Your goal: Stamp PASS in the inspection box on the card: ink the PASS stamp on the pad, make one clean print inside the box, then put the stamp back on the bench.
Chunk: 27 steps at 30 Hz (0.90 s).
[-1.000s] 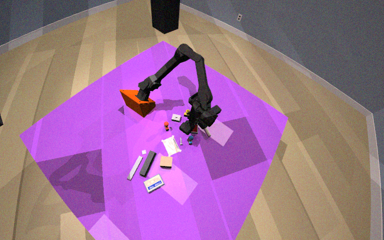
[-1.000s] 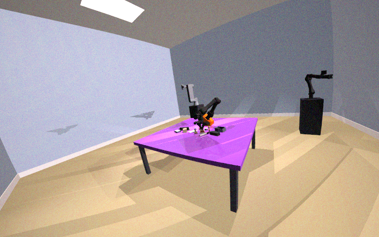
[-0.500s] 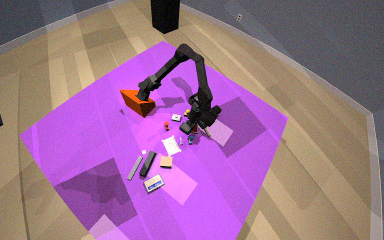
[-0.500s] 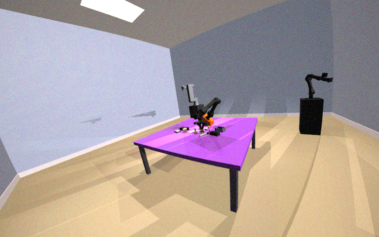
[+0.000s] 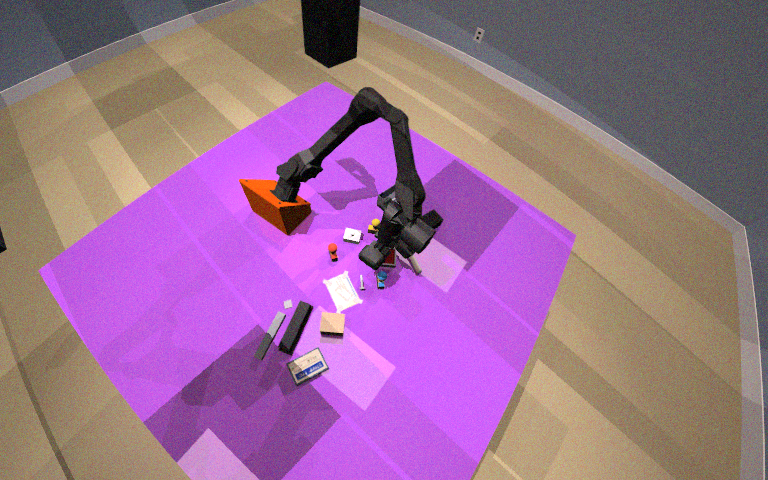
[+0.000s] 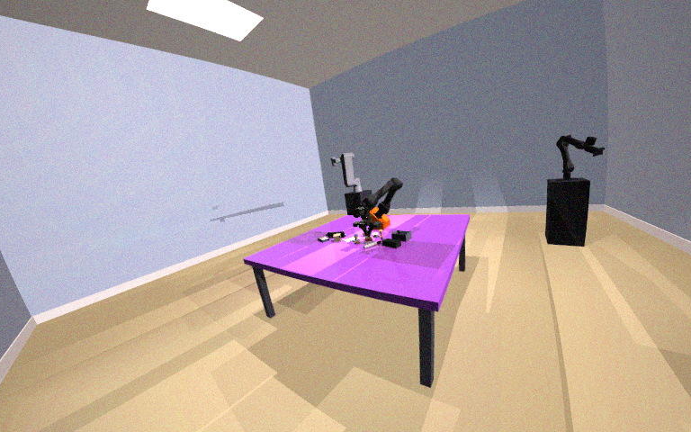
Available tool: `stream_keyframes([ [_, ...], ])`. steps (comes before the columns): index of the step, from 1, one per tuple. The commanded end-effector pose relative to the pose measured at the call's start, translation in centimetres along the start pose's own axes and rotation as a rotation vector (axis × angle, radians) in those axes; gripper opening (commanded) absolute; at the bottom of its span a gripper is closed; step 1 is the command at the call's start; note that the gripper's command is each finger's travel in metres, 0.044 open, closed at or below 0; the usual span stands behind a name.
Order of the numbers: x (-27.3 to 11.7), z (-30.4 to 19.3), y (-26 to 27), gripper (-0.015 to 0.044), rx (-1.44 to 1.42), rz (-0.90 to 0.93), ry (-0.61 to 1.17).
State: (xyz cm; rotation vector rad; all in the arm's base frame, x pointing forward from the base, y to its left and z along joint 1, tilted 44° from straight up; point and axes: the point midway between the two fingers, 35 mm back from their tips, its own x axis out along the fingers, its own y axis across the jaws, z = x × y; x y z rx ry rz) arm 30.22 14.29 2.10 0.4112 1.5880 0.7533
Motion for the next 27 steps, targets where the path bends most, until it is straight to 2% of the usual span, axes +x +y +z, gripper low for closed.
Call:
stream_keyframes([
  [1,0.3,0.0,0.1,0.0,-0.001,0.005,0.002],
  [27,-0.8,0.0,0.1,0.0,-0.001,0.004,0.002],
])
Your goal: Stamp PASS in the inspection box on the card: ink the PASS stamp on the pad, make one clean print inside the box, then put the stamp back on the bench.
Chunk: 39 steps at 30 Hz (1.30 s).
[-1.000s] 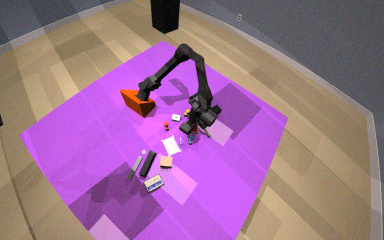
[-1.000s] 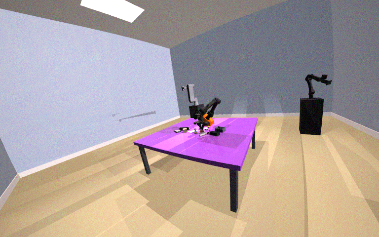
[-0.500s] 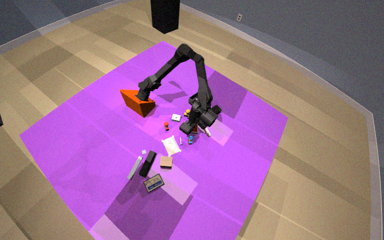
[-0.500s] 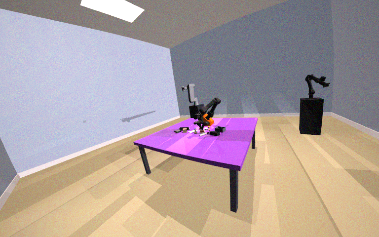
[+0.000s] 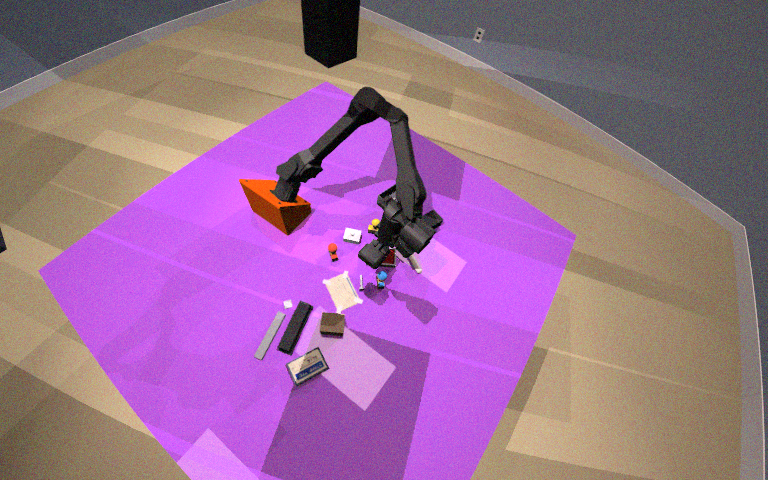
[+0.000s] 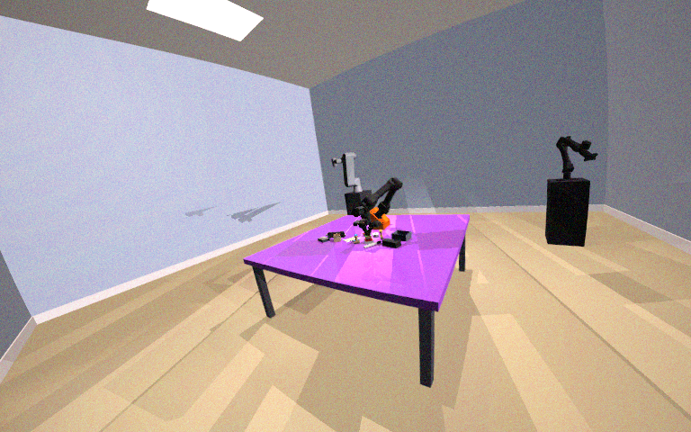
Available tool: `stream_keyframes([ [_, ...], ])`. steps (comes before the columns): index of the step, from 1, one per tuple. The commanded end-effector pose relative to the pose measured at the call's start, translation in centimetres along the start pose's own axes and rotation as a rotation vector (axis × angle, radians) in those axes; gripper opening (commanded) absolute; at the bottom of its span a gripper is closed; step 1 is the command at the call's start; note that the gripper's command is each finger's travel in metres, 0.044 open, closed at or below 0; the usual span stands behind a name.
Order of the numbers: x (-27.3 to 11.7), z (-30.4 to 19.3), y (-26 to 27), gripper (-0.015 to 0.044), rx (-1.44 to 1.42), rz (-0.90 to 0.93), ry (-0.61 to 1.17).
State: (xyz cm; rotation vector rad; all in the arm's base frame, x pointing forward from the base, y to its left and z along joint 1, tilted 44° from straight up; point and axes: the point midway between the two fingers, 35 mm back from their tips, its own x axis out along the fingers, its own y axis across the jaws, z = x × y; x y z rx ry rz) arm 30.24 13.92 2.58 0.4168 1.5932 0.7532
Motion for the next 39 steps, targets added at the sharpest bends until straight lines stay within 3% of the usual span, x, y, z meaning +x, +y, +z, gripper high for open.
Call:
stream_keyframes([
  [1,-0.2,0.1,0.1,0.0,-0.007,0.0,-0.001],
  [33,-5.1,0.0,-0.1,0.0,-0.006,-0.002,-0.001],
  [39,-5.1,0.2,-2.2,0.0,-0.111,-0.008,-0.005],
])
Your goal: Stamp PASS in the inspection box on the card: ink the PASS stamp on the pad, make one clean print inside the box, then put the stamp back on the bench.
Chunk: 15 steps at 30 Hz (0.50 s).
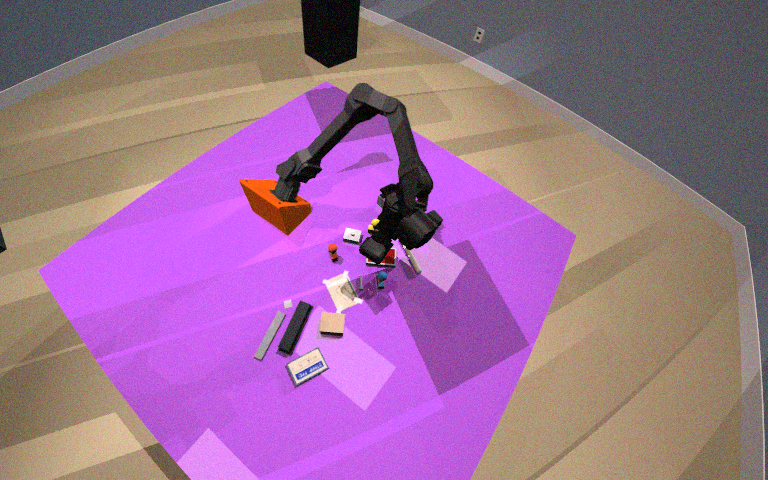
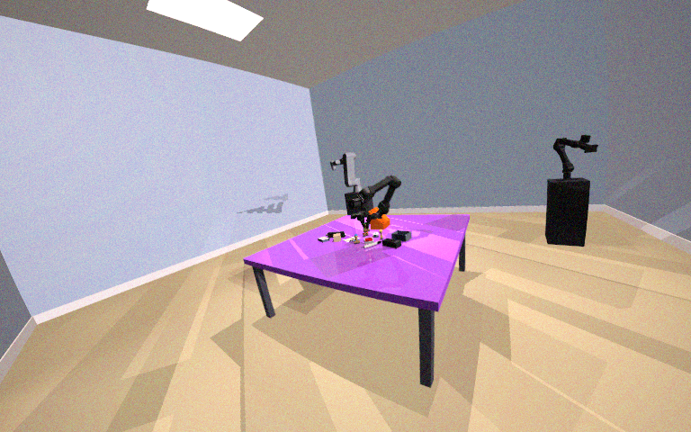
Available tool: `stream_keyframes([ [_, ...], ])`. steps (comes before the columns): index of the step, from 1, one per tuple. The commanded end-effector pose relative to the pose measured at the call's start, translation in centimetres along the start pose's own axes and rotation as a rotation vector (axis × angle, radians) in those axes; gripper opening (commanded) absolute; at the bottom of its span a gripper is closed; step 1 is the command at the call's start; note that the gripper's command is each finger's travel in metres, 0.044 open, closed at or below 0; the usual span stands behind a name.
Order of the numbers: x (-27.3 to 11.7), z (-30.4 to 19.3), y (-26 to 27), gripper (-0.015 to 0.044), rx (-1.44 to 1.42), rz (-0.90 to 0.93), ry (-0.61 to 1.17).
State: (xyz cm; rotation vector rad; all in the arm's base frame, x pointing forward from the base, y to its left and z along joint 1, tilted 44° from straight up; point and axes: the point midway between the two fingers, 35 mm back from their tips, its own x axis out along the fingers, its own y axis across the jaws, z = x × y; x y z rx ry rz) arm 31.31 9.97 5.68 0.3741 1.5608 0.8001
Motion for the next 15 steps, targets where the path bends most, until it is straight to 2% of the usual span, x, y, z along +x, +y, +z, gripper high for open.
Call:
stream_keyframes([
  [1,-0.1,0.1,-1.8,0.0,-0.072,-0.01,-0.001],
  [15,-0.1,-0.6,-8.2,0.0,-0.401,-0.022,-0.007],
])
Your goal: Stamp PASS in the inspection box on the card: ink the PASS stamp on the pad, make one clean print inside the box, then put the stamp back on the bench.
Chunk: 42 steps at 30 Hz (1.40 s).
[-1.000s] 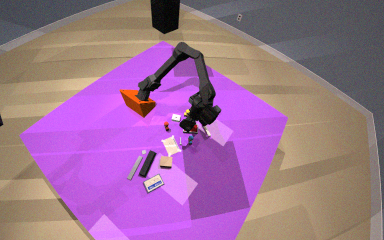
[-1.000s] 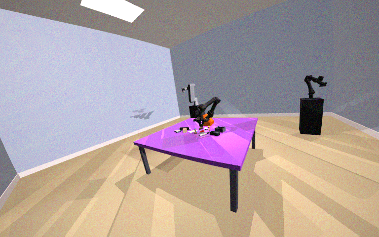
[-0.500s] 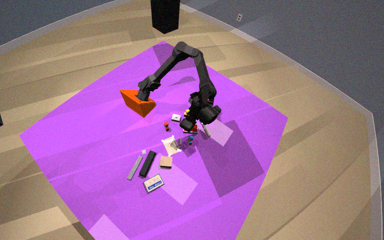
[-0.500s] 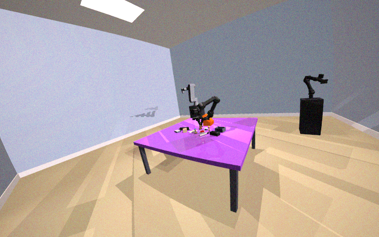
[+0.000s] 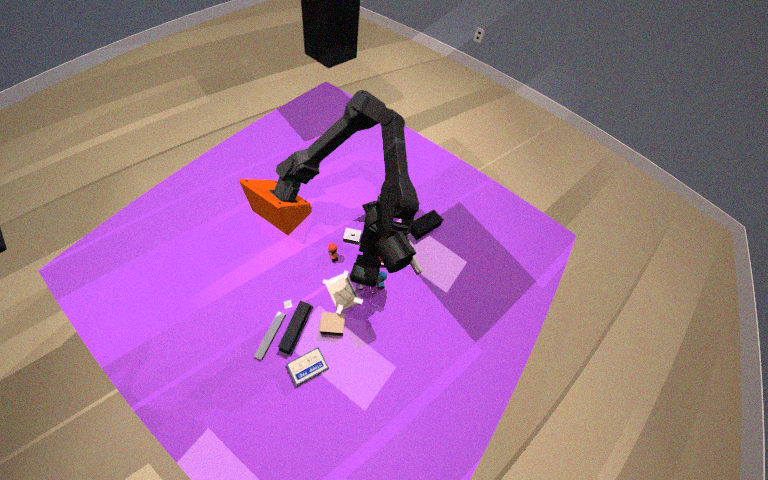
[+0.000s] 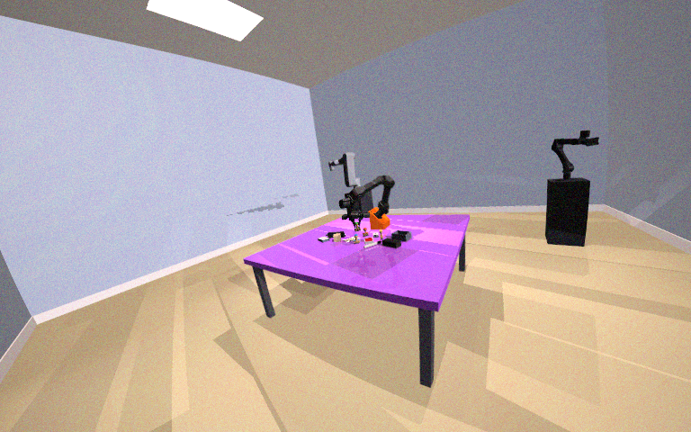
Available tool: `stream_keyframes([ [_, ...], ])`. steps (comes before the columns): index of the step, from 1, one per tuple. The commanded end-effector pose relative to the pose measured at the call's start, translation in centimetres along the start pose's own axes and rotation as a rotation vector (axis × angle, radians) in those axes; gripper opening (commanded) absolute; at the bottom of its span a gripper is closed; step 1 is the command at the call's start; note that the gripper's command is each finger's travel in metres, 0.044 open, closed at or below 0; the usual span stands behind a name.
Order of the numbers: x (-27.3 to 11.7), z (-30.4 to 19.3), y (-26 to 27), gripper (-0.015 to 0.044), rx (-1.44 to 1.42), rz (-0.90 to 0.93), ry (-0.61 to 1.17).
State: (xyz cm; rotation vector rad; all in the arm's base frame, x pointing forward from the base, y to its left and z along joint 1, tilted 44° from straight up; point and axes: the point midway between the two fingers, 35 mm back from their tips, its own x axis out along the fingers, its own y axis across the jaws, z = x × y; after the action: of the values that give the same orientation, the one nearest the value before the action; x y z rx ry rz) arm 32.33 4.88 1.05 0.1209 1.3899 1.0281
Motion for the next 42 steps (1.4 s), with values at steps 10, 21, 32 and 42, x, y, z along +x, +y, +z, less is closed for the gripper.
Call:
stream_keyframes([
  [10,0.2,-3.1,-4.9,0.0,-0.303,-0.01,-0.003],
  [21,0.5,-4.8,-6.8,0.0,-0.433,-0.009,-0.007],
  [32,1.2,-4.7,-6.9,0.0,-0.435,-0.008,-0.007],
  [42,1.9,-4.6,-6.9,0.0,-0.437,-0.008,-0.008],
])
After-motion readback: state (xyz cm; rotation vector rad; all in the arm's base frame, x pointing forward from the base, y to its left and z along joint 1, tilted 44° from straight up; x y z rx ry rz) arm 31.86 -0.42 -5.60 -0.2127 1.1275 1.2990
